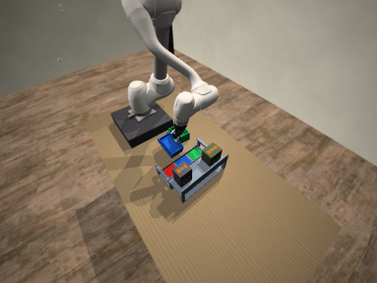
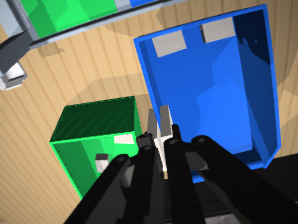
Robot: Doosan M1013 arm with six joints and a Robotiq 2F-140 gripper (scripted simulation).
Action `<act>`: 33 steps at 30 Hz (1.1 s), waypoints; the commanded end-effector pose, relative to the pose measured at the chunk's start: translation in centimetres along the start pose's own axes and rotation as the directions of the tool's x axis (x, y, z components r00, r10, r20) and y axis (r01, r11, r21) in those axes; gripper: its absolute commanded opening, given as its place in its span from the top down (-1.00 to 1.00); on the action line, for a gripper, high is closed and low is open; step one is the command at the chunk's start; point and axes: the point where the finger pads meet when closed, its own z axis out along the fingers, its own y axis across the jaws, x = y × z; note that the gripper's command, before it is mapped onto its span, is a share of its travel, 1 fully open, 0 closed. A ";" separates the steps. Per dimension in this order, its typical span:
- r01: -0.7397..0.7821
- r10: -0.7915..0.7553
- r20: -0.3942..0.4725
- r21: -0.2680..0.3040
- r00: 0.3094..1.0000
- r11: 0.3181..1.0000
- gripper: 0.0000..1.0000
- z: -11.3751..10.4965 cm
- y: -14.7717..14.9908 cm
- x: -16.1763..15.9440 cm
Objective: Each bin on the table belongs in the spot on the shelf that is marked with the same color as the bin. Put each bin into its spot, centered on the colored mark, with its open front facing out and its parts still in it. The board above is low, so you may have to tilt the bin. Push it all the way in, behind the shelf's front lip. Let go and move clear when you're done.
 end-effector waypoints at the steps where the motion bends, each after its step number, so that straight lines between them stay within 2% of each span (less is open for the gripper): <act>1: 0.000 0.000 0.000 0.000 1.000 1.000 0.80 0.0 0.0 0.0; 33: 0.000 0.000 0.000 0.000 1.000 1.000 0.80 -0.2 0.0 0.6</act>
